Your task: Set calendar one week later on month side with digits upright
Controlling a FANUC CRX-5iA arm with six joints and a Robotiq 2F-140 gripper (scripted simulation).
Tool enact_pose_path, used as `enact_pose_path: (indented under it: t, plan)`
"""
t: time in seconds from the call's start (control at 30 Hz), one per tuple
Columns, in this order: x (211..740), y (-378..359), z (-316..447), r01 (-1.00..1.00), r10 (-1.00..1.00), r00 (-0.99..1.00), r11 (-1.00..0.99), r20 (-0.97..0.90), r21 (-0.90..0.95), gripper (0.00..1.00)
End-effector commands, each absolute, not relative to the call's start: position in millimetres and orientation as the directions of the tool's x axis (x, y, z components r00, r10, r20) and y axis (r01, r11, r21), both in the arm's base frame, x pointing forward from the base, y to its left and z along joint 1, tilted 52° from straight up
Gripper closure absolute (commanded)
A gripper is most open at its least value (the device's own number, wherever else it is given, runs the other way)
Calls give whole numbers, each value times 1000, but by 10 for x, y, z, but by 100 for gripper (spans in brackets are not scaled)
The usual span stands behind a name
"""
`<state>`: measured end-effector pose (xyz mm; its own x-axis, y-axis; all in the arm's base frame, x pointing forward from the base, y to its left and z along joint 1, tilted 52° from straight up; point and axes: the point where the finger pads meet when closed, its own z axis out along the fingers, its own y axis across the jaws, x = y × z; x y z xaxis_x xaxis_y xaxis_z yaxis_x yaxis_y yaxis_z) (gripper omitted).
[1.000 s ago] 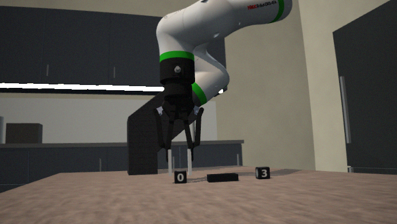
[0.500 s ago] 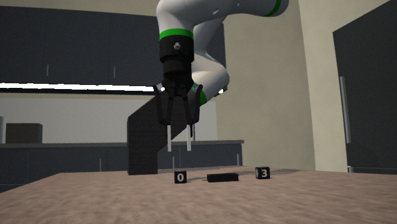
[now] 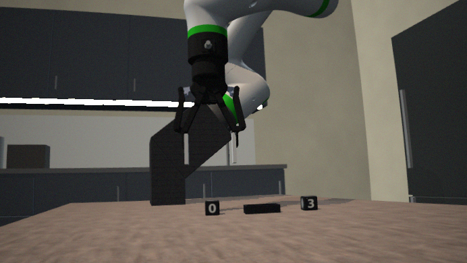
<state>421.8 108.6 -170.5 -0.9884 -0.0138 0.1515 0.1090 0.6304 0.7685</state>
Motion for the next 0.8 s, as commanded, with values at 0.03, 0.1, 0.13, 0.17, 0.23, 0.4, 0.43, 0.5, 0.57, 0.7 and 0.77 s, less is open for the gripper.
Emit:
enact_pose_path:
  t: [0.03,0.1,0.13,0.17,0.23,0.4,0.43,0.5,0.57,0.7,0.77]
  plan:
    - [4220,1083,-1705,109,-13,-988,631,151,768,0]
    - [4220,1083,-1705,109,-13,-988,631,151,768,0]
    - [4220,1083,-1705,109,-13,-988,631,151,768,0]
    - [4220,1083,-1705,109,-13,-988,631,151,768,0]
    - [4220,1083,-1705,109,-13,-988,631,151,768,0]
    - [4220,1083,-1705,109,-13,-988,631,151,768,0]
    - [4220,1083,-1705,109,-13,-988,631,151,768,0]
    - [4220,1084,-1704,108,-14,-989,631,150,769,0]
    - [4236,1112,-1671,73,-36,-992,631,123,773,0]
    - [4312,1269,-1488,-116,-154,-988,616,-24,779,0]
    - [4340,1337,-1409,-195,-203,-975,603,-87,773,0]
